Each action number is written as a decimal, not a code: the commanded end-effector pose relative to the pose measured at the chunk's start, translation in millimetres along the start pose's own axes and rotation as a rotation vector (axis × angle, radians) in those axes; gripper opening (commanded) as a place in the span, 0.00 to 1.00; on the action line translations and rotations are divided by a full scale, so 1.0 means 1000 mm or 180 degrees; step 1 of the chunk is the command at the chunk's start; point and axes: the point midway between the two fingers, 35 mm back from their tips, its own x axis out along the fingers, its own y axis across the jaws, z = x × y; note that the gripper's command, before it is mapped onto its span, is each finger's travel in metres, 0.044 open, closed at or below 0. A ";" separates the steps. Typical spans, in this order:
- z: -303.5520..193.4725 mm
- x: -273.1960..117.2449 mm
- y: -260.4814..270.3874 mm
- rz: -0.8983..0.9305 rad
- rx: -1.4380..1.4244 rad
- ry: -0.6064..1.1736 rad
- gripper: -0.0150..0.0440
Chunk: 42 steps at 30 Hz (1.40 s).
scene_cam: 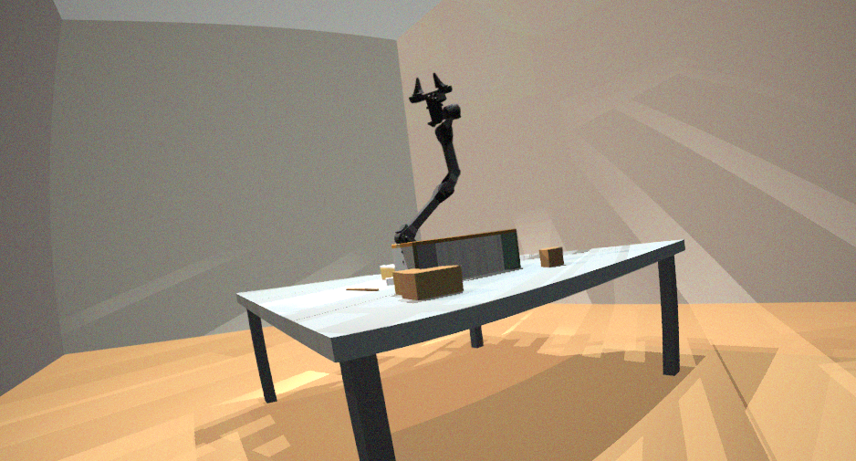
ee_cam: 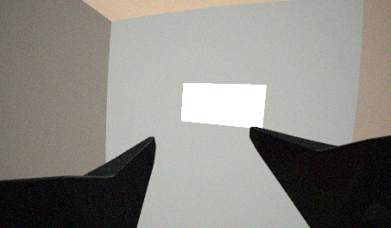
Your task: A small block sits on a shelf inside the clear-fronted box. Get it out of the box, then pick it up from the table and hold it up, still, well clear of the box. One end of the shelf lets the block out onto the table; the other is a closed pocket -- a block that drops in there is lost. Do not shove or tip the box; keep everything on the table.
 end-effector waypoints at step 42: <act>0.249 -0.115 0.436 0.6073 0.5775 0.1834 0.93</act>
